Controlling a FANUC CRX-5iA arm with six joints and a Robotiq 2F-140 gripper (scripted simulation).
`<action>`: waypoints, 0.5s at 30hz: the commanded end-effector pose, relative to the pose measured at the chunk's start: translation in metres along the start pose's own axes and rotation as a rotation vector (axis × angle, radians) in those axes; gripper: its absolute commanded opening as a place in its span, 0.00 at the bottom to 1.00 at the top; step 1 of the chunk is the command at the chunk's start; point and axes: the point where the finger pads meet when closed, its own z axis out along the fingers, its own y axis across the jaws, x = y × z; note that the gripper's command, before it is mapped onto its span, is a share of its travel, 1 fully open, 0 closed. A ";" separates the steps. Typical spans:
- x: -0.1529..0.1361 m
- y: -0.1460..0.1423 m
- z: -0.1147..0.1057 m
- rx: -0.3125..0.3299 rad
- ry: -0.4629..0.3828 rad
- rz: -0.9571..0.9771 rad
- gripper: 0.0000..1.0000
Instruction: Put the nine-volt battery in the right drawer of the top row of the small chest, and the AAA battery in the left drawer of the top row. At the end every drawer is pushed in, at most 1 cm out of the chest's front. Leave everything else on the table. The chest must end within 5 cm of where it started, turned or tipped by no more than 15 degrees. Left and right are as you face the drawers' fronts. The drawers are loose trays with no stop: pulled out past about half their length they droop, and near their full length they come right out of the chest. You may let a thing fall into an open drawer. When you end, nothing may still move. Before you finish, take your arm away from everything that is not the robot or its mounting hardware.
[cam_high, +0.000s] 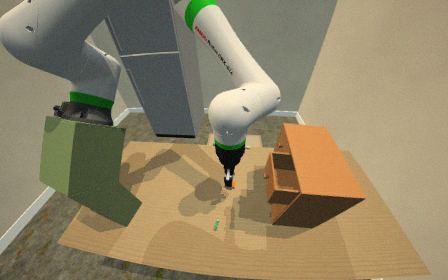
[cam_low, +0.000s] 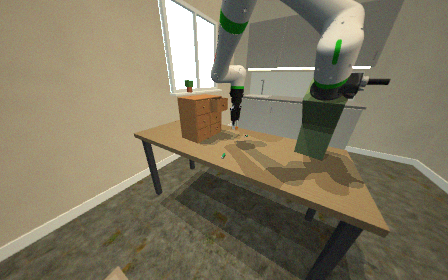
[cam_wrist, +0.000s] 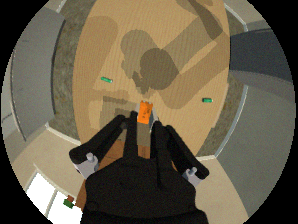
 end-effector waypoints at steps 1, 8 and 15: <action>0.000 0.000 -0.006 0.002 0.007 0.004 0.14; 0.000 0.000 -0.018 0.002 0.007 0.004 0.14; -0.001 0.000 -0.042 0.002 0.007 0.004 0.14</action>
